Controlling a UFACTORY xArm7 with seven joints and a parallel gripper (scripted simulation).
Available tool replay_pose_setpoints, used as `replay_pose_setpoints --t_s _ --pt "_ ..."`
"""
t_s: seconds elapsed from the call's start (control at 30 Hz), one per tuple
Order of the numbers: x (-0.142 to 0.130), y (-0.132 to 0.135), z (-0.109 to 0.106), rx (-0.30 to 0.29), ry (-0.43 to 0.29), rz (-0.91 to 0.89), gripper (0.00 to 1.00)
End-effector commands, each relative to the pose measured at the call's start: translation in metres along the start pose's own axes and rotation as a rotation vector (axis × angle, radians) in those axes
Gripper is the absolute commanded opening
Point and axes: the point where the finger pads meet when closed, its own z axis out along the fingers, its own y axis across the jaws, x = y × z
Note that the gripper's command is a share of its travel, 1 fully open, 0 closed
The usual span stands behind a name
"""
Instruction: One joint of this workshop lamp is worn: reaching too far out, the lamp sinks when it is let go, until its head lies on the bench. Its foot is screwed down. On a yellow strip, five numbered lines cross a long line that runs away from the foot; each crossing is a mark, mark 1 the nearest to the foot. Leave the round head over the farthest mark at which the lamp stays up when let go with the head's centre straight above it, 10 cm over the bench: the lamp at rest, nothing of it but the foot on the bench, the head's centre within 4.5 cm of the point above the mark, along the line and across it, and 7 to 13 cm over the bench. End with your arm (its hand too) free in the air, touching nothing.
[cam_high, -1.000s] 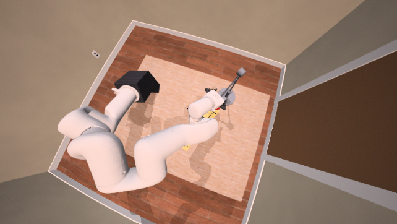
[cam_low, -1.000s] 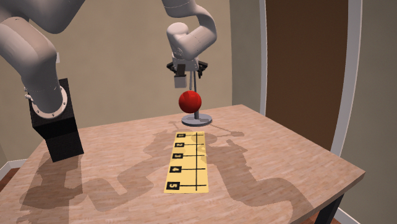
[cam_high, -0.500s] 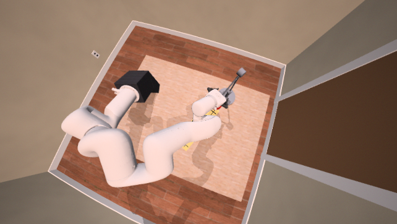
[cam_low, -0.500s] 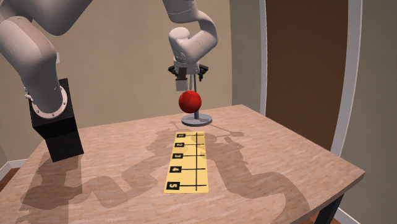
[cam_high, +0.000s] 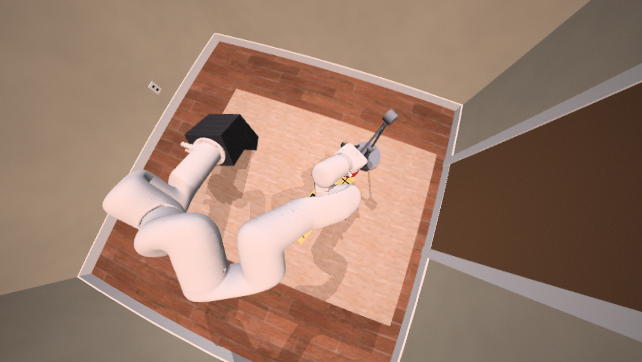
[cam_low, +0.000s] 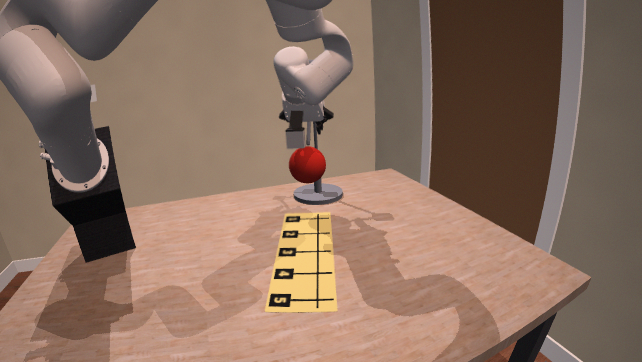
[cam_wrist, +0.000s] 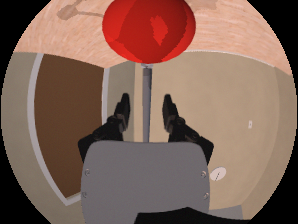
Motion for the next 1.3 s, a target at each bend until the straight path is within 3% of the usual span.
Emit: replay_pose_setpoints --t_s 0.0,0.9,1.27 --pt "-0.003 0.0 -0.001 0.005 -0.01 -0.001 0.0" --pt "-0.002 0.0 -0.002 0.001 -0.005 -0.002 0.0" --pt "0.02 -0.007 -0.007 -0.033 -0.015 -0.038 0.0"
